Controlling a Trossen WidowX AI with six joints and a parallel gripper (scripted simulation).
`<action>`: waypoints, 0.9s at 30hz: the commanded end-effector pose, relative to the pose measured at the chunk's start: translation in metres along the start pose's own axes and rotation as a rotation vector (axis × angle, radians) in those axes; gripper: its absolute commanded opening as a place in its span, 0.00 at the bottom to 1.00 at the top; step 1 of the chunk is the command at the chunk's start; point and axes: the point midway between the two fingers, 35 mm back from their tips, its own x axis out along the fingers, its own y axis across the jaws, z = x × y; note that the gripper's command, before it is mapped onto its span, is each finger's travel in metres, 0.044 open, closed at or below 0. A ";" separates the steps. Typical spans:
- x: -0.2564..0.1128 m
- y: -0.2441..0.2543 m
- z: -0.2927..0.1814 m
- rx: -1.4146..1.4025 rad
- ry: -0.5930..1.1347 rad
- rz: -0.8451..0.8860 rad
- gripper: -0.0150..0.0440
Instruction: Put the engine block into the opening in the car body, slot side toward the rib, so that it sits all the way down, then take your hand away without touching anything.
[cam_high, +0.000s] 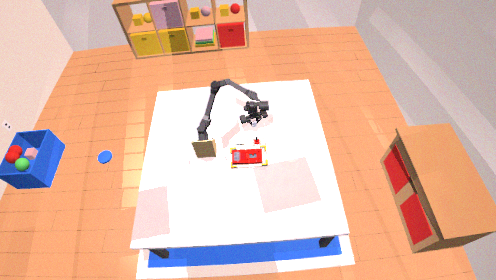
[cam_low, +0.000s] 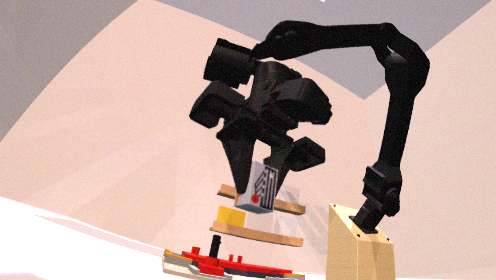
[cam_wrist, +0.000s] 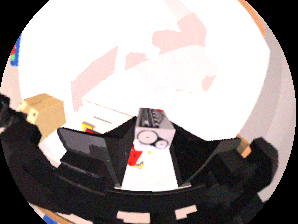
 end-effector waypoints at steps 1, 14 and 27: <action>-0.014 0.000 0.003 -0.012 0.005 -0.007 0.25; -0.041 0.005 0.008 0.002 -0.001 -0.008 0.25; -0.032 0.004 0.010 0.418 -0.002 -0.008 0.25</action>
